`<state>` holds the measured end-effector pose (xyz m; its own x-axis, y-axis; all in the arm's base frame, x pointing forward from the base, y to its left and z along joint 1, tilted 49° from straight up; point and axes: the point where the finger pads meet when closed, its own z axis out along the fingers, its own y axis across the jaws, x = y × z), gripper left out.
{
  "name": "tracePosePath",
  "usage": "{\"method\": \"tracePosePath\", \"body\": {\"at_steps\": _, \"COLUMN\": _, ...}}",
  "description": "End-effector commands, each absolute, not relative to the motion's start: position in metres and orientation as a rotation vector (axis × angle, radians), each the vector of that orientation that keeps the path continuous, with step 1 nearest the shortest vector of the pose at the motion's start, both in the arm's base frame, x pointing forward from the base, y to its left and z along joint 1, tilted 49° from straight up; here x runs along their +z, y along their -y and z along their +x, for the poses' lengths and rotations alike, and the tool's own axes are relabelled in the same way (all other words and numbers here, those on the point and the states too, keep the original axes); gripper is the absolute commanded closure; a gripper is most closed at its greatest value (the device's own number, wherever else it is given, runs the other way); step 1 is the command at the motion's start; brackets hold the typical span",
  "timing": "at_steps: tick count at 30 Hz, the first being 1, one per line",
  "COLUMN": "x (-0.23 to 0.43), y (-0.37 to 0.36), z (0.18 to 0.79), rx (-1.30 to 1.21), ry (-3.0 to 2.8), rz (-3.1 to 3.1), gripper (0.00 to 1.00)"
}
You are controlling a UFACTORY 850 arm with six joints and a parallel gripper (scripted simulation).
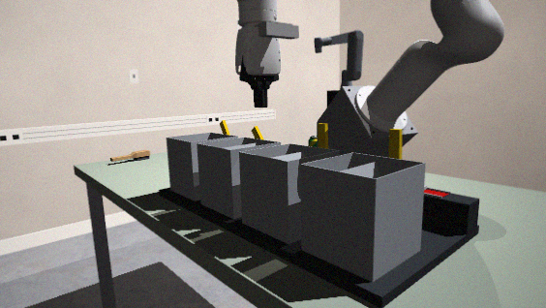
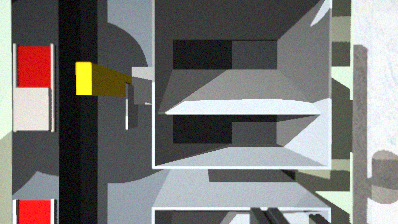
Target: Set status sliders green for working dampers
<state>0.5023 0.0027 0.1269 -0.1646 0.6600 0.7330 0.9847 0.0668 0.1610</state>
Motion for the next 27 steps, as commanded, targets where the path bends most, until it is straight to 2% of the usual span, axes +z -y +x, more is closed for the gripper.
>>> {"method": "tracePosePath", "body": {"at_steps": 1, "x": 0.126, "y": -0.003, "z": 0.503, "rx": -0.903, "ry": 1.878, "rz": -1.632, "gripper": 1.0}}
{"method": "tracePosePath", "body": {"at_steps": 10, "x": 0.126, "y": -0.004, "z": 0.502, "rx": -0.903, "ry": 1.878, "rz": -1.632, "gripper": 1.0}}
{"method": "tracePosePath", "body": {"at_steps": 13, "x": 0.12, "y": -0.002, "z": 0.462, "rx": -0.903, "ry": 1.878, "rz": -1.631, "gripper": 1.0}}
{"method": "tracePosePath", "body": {"at_steps": 25, "x": 0.104, "y": 0.006, "z": 0.368, "rx": -0.903, "ry": 1.878, "rz": -1.633, "gripper": 1.0}}
{"method": "tracePosePath", "body": {"at_steps": 27, "x": 0.104, "y": 0.006, "z": 0.368, "rx": -0.903, "ry": 1.878, "rz": -1.633, "gripper": 1.0}}
